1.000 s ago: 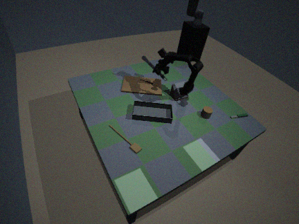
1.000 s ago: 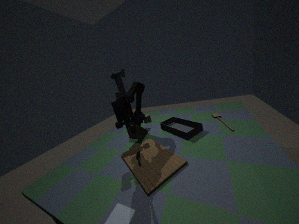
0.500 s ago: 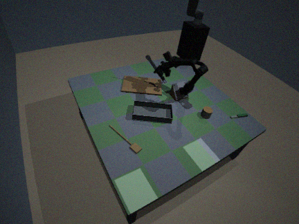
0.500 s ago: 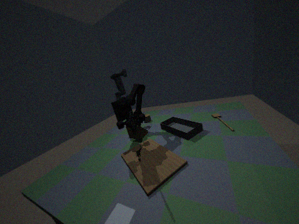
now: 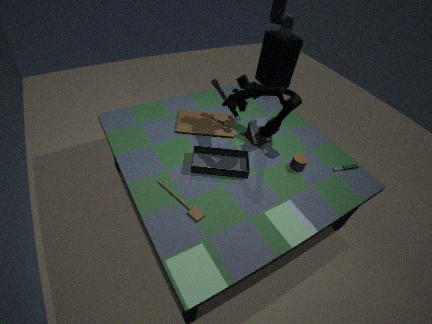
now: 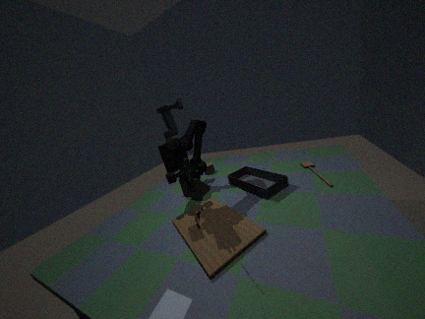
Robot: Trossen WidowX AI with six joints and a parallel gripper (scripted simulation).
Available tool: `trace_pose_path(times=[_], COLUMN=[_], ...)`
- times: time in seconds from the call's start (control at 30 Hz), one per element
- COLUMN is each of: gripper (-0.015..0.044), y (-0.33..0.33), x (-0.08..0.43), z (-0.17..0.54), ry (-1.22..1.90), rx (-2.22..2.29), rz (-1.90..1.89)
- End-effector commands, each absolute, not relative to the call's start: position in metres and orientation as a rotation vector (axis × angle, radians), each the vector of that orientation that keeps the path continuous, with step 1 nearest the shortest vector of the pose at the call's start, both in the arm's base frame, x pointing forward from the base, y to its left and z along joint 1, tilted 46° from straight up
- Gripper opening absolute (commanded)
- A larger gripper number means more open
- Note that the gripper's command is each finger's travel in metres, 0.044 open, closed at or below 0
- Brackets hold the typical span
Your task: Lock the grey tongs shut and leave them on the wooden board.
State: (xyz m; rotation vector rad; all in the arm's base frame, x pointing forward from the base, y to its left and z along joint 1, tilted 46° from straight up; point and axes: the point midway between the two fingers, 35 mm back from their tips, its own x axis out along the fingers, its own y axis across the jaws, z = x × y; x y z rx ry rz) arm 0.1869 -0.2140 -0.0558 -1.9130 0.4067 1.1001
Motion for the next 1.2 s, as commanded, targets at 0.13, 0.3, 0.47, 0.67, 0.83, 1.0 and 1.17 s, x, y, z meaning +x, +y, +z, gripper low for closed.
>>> trace_pose_path(times=[0.13, 0.3, 0.47, 0.67, 0.83, 1.0, 1.17], gripper=[-0.015, -0.015, -0.015, -0.015, -0.015, -0.015, -0.015], y=[-0.2152, -0.2152, -0.2152, -0.2152, -0.2168, -0.2213, -0.2252], x=[0.1882, 0.1882, 0.1882, 0.1882, 0.1895, 0.1925, 0.1953], z=[-0.0535, -0.0535, -0.0535, -0.0535, -0.0549, -0.0584, -0.0615], ry=[0.407, 0.407, 0.407, 0.407, 0.397, 0.368, 0.336], rx=[-1.921, -1.921, -1.921, -1.921, -1.908, -1.863, -1.813], rz=[1.088, 1.088, 1.088, 1.088, 1.111, 1.172, 1.236])
